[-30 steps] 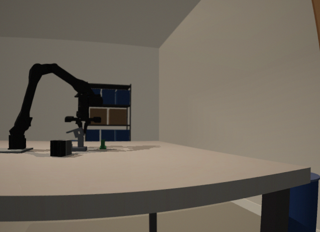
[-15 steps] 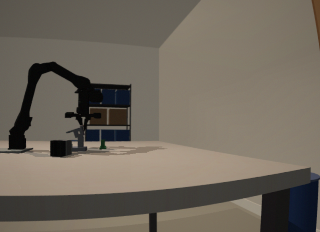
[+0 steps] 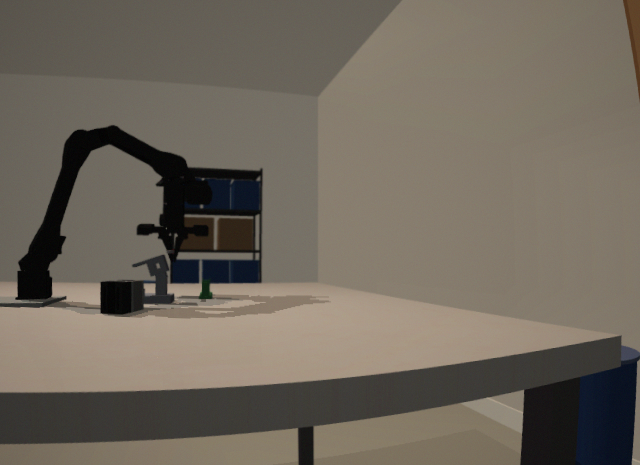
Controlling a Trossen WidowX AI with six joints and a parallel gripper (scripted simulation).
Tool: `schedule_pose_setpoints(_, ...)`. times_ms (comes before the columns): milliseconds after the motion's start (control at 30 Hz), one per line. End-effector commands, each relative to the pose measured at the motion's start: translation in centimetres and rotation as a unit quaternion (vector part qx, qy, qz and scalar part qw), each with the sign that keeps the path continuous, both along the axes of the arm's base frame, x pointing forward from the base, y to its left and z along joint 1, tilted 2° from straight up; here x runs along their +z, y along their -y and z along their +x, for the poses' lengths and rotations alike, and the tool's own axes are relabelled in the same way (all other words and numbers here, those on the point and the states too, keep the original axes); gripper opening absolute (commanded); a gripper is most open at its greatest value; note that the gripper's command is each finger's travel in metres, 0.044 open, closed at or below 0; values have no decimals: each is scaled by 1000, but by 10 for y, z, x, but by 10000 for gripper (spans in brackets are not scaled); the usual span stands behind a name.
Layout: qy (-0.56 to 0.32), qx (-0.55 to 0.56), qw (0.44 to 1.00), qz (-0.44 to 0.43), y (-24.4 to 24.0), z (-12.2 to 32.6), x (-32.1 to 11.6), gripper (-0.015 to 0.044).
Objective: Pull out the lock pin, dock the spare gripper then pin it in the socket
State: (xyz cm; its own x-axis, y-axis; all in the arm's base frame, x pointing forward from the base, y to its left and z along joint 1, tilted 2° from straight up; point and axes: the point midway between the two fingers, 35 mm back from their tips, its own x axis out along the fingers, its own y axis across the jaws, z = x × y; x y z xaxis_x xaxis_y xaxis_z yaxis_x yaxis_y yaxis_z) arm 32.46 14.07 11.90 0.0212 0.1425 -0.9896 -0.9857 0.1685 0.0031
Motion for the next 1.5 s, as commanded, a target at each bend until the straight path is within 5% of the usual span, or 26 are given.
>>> schedule_pose_setpoints(0,-2,0,1000,-1,-5,12,3,0)
schedule_pose_setpoints(1467,3,1,1000,1,-38,97,-2,0)
